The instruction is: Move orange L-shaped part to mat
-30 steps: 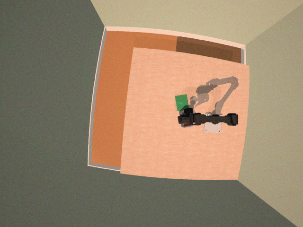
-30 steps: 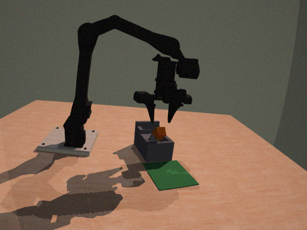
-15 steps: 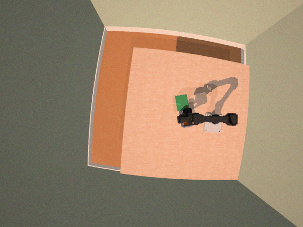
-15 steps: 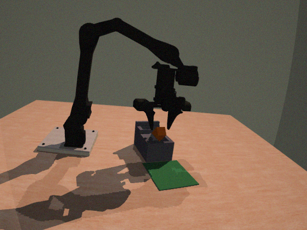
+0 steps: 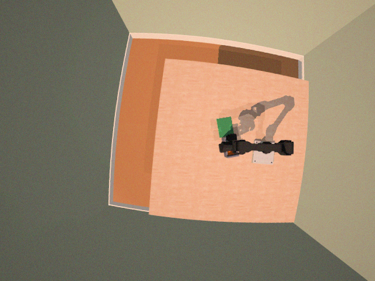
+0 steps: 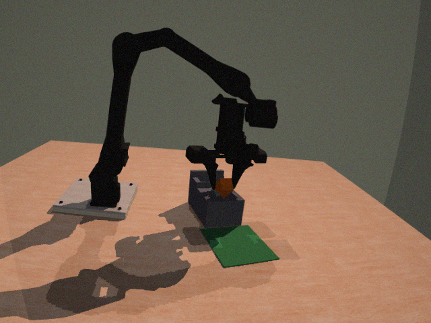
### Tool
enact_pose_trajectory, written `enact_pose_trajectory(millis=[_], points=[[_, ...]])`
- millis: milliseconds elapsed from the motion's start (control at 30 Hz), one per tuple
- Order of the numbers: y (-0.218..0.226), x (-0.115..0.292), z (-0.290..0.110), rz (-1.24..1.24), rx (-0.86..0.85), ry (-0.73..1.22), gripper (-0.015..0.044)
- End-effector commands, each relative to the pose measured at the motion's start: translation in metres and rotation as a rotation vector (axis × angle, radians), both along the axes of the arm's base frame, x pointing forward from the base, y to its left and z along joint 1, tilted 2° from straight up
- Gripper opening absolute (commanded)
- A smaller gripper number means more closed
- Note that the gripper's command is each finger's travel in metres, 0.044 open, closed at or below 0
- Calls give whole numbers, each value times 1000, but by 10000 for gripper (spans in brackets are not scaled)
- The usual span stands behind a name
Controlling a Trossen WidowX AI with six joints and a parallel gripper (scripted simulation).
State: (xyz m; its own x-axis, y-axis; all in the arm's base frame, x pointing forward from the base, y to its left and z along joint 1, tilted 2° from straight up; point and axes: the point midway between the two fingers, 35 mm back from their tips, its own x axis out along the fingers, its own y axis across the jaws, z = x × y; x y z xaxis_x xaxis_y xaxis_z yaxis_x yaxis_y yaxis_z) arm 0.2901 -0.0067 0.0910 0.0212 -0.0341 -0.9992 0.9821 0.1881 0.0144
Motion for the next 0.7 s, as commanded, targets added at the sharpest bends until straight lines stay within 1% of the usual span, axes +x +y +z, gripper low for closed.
enact_pose_trajectory(millis=[0, 33, 333, 400, 433, 667], points=[[0, 0, 1, 0, 0, -1, 149], [0, 0, 1, 0, 0, -1, 122], [0, 0, 1, 0, 0, -1, 62], [0, 0, 1, 0, 0, -1, 10], [0, 0, 1, 0, 0, -1, 0], [0, 0, 2, 0, 0, -1, 0]])
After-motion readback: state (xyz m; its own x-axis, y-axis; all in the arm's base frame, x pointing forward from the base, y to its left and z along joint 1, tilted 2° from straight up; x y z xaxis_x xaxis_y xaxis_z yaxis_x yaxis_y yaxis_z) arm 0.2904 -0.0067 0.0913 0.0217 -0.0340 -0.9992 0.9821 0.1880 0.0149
